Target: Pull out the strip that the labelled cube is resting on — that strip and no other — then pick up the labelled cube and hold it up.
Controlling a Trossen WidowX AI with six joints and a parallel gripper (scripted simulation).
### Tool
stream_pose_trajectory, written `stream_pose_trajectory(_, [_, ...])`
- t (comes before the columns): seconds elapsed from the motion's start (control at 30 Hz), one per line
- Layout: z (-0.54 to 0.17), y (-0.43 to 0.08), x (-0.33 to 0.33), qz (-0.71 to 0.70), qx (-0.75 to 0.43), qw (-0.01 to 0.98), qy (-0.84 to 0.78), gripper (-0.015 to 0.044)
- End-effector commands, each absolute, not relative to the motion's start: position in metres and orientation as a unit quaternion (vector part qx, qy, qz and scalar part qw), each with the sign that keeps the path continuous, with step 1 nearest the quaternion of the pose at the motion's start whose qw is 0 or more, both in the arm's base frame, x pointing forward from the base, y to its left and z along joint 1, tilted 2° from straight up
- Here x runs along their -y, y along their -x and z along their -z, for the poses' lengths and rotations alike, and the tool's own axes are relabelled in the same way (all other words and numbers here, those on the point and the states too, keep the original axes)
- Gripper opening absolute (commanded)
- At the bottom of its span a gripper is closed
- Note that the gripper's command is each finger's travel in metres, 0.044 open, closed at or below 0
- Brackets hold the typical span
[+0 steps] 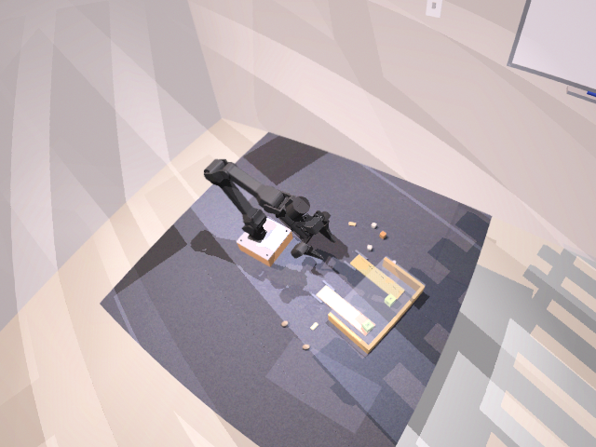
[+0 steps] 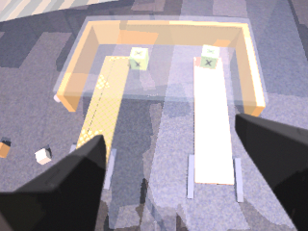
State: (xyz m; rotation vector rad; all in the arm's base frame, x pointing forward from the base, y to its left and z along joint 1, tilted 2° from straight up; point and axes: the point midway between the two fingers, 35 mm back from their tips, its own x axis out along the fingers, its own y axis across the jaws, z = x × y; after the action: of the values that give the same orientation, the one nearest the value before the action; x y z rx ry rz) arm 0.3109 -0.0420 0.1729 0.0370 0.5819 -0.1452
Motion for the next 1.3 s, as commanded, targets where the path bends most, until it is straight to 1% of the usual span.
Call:
stream_pose_trajectory(0.0, [-0.166,-0.321,0.05,0.082,-0.333,0.939,-0.029,0.0295])
stream_pose_trajectory(0.37, [-0.11,-0.351,0.096,0.127,-0.559,0.815,-0.089,0.0006])
stream_pose_trajectory(0.6, [-0.07,-0.353,0.122,0.134,-0.671,0.719,-0.123,0.0])
stream_pose_trajectory(1.27, [-0.044,-0.357,0.123,0.134,-0.674,0.716,-0.124,0.0])
